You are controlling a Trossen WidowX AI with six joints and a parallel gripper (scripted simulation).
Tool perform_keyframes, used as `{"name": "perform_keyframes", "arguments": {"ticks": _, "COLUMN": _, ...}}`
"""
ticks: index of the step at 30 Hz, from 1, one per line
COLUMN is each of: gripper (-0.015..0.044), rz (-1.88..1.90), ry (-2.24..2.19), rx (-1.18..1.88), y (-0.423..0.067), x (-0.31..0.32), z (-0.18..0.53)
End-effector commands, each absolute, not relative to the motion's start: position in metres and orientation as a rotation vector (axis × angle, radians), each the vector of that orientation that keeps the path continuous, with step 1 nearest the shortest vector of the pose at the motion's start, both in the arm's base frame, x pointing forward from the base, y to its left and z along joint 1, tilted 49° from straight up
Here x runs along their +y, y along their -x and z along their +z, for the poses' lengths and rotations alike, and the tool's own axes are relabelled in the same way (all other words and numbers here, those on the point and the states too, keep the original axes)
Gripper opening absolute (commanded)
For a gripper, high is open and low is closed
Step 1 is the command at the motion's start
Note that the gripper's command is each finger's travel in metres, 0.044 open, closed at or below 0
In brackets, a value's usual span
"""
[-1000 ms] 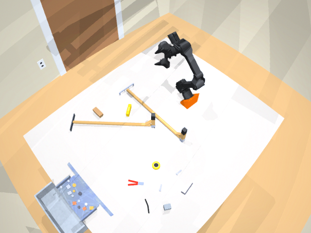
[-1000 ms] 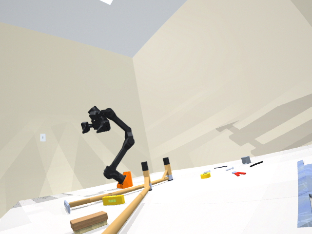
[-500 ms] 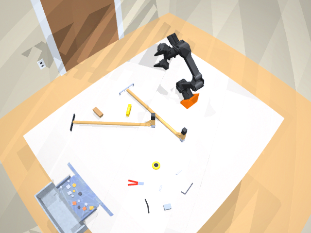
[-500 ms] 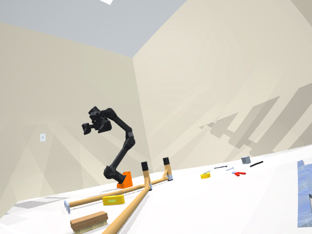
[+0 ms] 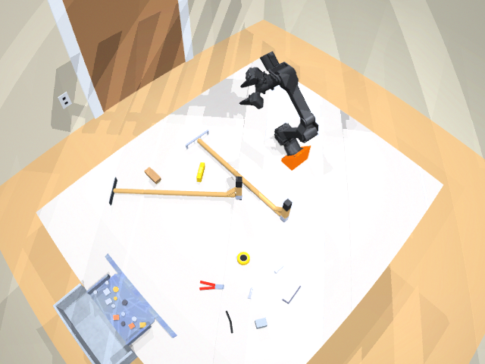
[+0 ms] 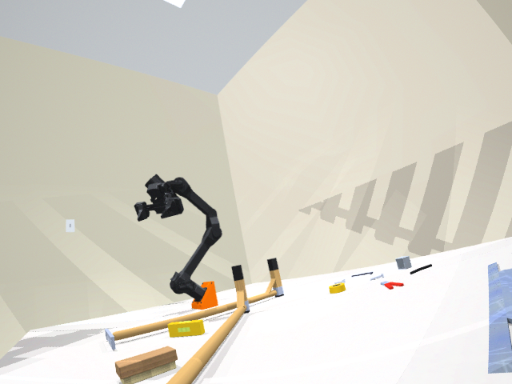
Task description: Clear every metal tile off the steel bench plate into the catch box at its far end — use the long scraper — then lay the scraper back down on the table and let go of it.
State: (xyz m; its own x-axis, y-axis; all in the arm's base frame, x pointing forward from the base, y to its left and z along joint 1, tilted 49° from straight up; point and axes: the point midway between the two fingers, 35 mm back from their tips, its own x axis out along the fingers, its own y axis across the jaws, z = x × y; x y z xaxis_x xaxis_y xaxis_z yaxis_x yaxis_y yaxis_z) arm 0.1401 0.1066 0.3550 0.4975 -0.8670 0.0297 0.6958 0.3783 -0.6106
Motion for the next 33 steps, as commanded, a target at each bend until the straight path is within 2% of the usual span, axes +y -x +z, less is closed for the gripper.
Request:
{"name": "perform_keyframes", "arguments": {"ticks": 1, "gripper": 0.044, "rz": -1.017, "ry": 0.607, "rx": 0.315, "y": -0.141, "x": 0.108, "z": 0.354}}
{"name": "perform_keyframes", "arguments": {"ticks": 8, "gripper": 0.044, "rz": -1.013, "ry": 0.633, "rx": 0.319, "y": -0.137, "x": 0.109, "z": 0.357}}
{"name": "perform_keyframes", "arguments": {"ticks": 33, "gripper": 0.044, "rz": -0.964, "ry": 1.049, "rx": 0.335, "y": -0.07, "x": 0.122, "z": 0.416}}
